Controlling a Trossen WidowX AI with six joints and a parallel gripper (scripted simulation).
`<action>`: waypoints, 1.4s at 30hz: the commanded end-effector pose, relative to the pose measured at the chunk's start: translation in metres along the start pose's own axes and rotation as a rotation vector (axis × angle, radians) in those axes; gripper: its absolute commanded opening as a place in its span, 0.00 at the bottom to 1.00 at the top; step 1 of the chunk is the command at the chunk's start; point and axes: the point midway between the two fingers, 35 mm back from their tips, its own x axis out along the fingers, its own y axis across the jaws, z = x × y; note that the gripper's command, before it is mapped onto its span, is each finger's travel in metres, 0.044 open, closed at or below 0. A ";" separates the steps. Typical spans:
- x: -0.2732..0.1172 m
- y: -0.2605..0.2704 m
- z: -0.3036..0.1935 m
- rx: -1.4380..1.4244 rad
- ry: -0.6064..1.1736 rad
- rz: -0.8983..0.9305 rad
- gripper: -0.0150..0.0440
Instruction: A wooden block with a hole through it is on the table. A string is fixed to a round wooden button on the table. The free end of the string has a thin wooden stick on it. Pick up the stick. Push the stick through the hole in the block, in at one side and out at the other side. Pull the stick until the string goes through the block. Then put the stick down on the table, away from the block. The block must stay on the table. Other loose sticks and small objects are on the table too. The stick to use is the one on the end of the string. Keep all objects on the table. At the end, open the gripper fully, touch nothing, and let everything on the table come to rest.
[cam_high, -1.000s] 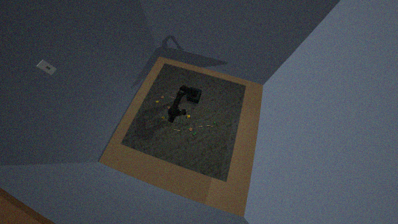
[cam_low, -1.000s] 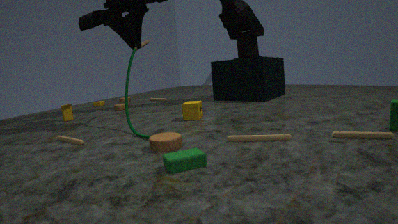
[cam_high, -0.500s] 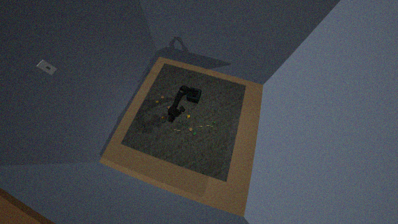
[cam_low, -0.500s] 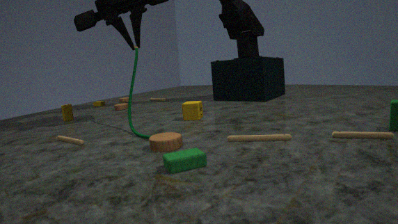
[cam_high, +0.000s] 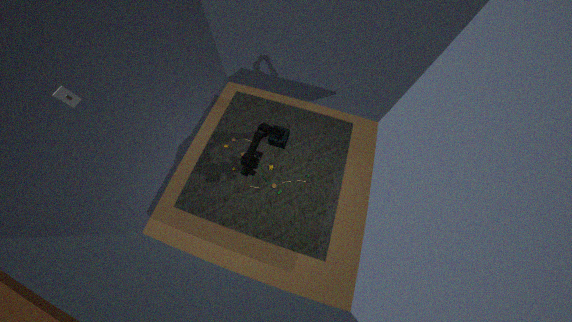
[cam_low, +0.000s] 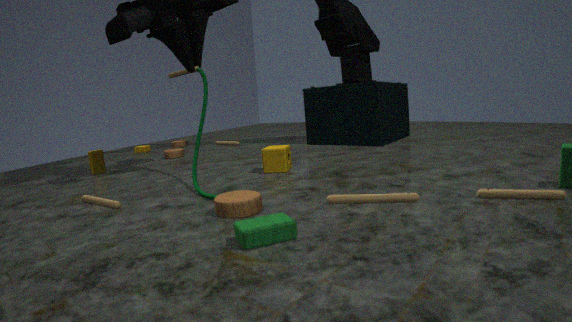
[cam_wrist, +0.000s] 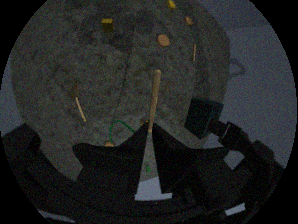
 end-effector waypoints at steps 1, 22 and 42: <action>0.000 0.000 0.000 -0.154 0.007 -0.002 0.25; -0.001 0.002 0.001 -0.877 0.019 0.009 0.25; -0.001 0.004 0.002 -1.566 0.022 0.028 0.25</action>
